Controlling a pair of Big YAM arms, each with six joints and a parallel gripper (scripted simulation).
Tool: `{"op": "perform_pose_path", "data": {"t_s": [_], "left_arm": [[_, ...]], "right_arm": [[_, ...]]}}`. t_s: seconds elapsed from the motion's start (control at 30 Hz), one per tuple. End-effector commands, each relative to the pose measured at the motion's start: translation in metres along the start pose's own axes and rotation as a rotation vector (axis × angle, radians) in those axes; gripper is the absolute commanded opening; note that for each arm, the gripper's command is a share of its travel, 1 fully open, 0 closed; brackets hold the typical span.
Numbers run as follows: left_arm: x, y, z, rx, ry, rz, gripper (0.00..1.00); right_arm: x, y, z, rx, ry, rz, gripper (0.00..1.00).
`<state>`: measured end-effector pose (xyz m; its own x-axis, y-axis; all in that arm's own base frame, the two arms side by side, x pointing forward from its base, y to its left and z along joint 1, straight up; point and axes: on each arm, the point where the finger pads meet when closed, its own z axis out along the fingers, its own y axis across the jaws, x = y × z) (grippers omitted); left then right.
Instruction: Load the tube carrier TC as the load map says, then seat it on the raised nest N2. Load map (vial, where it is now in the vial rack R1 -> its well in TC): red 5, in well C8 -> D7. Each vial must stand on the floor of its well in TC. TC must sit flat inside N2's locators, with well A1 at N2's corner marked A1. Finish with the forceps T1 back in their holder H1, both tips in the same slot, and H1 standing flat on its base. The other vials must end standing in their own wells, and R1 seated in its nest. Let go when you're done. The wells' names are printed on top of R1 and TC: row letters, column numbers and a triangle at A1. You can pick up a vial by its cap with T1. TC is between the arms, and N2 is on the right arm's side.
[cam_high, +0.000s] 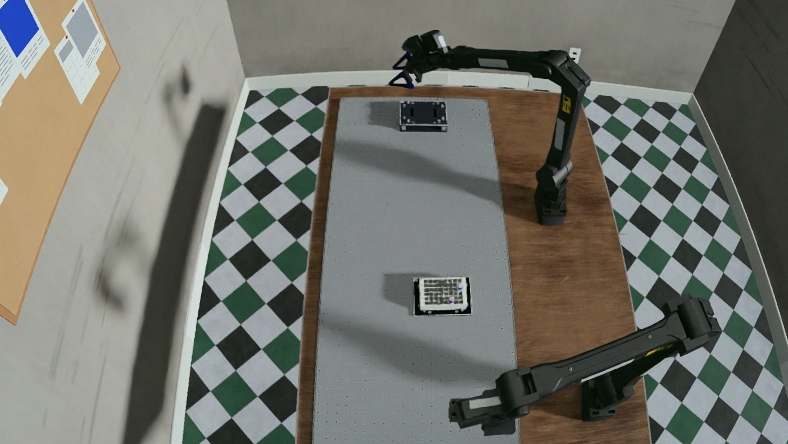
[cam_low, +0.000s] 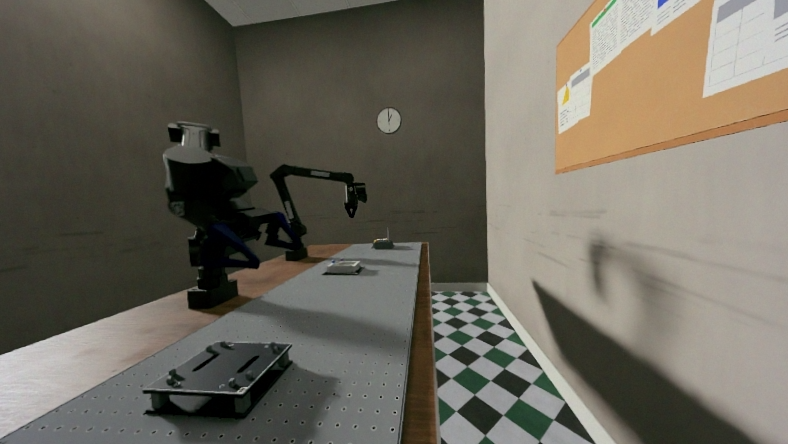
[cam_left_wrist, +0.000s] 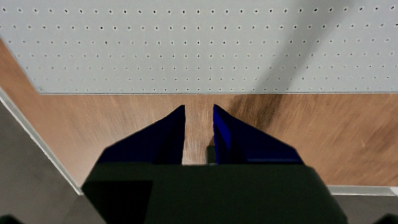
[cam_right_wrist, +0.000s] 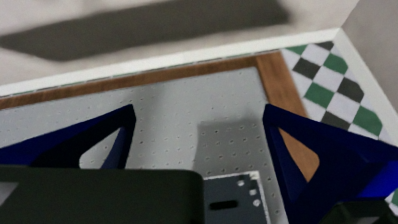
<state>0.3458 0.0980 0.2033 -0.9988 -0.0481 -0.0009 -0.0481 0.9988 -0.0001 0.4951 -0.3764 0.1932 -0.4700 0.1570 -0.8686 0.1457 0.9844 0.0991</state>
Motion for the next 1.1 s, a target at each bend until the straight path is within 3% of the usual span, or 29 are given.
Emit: {"op": "perform_pose_path", "data": {"t_s": [0.0,0.03,0.1,0.17,0.2,0.23,0.3,0.33,0.43,0.47,0.53,0.6,0.67,0.7,0.77,0.83,0.87,0.9,1.0,1.03,1.07], "left_arm": [[-0.009,0.002,-0.013,-0.008,-0.034,-0.003,0.24],[-0.009,0.002,-0.013,-0.008,-0.034,-0.003,0.24],[-0.009,0.002,-0.013,-0.008,-0.034,-0.003,0.24],[-0.009,0.002,-0.013,-0.008,-0.034,-0.003,0.24],[-0.009,0.002,-0.013,-0.008,-0.034,-0.003,0.24],[-0.009,0.002,-0.013,-0.008,-0.034,-0.003,0.24],[-0.009,0.002,-0.013,-0.008,-0.034,-0.003,0.24],[-0.009,0.002,-0.013,-0.008,-0.034,-0.003,0.24],[-0.009,0.002,-0.013,-0.008,-0.034,-0.003,0.24],[-0.009,0.002,-0.013,-0.008,-0.034,-0.003,0.24],[-0.009,0.002,-0.013,-0.008,-0.034,-0.003,0.24],[-0.009,0.002,-0.013,-0.008,-0.034,-0.003,0.24],[-0.009,0.002,-0.013,-0.008,-0.034,-0.003,0.24],[-0.009,0.002,-0.013,-0.008,-0.034,-0.003,0.24],[-0.009,0.002,-0.013,-0.008,-0.034,-0.003,0.24],[-0.009,0.002,-0.013,-0.008,-0.034,-0.003,0.24],[-0.009,0.002,-0.013,-0.008,-0.034,-0.003,0.24],[-0.009,0.002,-0.013,-0.008,-0.034,-0.003,0.24],[-0.009,0.002,-0.013,-0.008,-0.034,-0.003,0.24],[-0.009,0.002,-0.013,-0.008,-0.034,-0.003,0.24],[-0.009,0.002,-0.013,-0.008,-0.034,-0.003,0.24]], "right_arm": [[-0.043,0.01,-0.005,-0.003,-0.02,-0.04,1.0],[-0.043,0.01,-0.005,-0.003,-0.02,-0.04,1.0],[0.013,0.021,0.012,-0.027,0.076,0.039,1.0],[-0.001,0.029,0.006,-0.022,0.077,0.025,1.0],[-0.037,0.029,-0.002,-0.009,0.048,-0.019,1.0],[-0.038,0.033,-0.002,-0.01,0.061,-0.017,1.0],[0.001,0.048,0.001,-0.023,0.112,0.033,1.0],[-0.034,0.045,-0.002,-0.011,0.087,0.001,1.0],[-0.028,0.056,0.0,-0.015,0.134,0.014,1.0],[0.007,0.067,0.0,-0.027,0.182,0.045,1.0],[0.017,0.07,0.006,-0.03,0.195,0.053,1.0],[0.017,0.07,0.006,-0.03,0.195,0.053,1.0],[-0.007,0.07,0.01,-0.025,0.214,0.022,1.0],[-0.006,0.074,0.009,-0.026,0.232,0.022,1.0],[-0.021,0.085,-0.005,-0.019,0.225,0.006,1.0],[-0.011,0.091,-0.001,-0.024,0.284,0.014,1.0],[-0.017,0.096,-0.007,-0.02,0.269,0.015,1.0],[0.021,0.105,-0.007,-0.03,0.325,0.056,1.0],[0.025,0.116,-0.01,-0.03,0.351,0.055,1.0],[0.001,0.112,-0.004,-0.024,0.344,0.032,1.0],[0.008,0.115,-0.001,-0.028,0.375,0.033,1.0]]}}
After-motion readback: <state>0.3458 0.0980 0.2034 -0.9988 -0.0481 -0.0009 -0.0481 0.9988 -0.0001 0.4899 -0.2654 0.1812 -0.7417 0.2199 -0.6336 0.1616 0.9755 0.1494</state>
